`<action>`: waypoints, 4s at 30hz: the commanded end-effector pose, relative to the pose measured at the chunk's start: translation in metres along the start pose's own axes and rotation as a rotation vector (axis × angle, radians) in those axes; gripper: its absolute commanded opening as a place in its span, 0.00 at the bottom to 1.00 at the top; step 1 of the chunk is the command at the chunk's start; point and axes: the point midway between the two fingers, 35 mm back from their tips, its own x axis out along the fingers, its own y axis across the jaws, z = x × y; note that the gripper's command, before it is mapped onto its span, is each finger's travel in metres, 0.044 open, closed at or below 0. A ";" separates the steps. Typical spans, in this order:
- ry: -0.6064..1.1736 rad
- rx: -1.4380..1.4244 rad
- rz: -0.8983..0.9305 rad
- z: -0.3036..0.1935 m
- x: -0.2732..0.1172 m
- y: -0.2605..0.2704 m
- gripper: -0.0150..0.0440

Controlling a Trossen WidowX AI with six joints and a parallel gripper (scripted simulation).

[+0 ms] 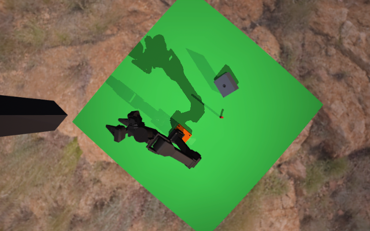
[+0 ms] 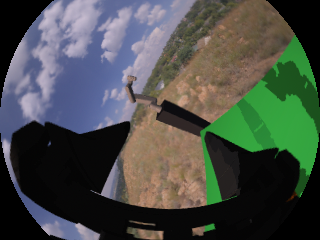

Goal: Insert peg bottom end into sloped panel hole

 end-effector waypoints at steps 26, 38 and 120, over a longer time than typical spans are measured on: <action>-0.300 -0.018 -0.349 0.101 0.010 -0.099 1.00; -0.393 -0.059 -0.487 0.139 -0.007 -0.139 1.00; -0.424 0.237 -1.430 0.183 -0.305 -0.410 1.00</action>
